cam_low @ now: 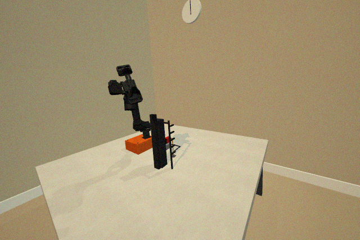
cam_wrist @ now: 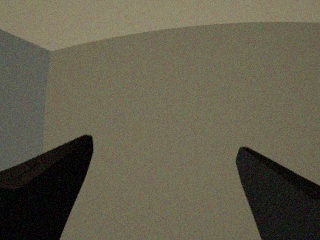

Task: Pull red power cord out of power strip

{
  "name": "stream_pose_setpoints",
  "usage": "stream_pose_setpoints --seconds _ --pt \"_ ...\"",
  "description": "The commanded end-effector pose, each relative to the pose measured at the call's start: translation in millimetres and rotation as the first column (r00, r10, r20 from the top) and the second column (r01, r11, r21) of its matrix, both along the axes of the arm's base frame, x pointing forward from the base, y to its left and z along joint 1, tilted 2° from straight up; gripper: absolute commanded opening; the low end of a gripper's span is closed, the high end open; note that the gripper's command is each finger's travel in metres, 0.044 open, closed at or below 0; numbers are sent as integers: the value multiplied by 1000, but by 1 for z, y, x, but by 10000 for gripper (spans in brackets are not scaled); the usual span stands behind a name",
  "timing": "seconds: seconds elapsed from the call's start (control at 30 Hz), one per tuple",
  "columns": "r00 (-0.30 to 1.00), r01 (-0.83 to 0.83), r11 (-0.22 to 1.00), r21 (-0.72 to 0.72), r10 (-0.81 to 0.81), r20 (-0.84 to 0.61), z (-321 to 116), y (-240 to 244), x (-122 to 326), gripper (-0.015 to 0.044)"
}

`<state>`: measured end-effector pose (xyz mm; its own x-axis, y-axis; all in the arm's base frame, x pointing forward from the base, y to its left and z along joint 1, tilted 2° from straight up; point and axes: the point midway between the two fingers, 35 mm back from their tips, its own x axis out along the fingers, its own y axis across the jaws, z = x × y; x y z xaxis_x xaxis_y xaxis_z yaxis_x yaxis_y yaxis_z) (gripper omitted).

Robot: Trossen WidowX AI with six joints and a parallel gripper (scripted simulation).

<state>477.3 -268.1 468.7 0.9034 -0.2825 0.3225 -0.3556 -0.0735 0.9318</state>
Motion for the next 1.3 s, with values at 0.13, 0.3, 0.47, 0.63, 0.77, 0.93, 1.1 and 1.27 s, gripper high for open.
stream_pose_setpoints --seconds 0.13,0.3,0.47,0.63,0.77,0.93,1.1,1.27 --pt "993 30 999 -36 -26 111 41 6 -29 269" --pt "968 115 987 -108 -87 235 87 0 -78 160" --pt "914 253 947 -199 -167 370 135 -2 -140 160" --pt "834 399 875 -274 -222 505 178 9 -205 160" --pt "778 479 815 -326 -223 587 204 26 -258 160" --pt "684 608 695 -384 -213 698 234 61 -319 160" --pt "581 731 535 -425 -160 798 257 116 -380 160" --pt "496 825 349 -445 -66 866 267 184 -426 160"
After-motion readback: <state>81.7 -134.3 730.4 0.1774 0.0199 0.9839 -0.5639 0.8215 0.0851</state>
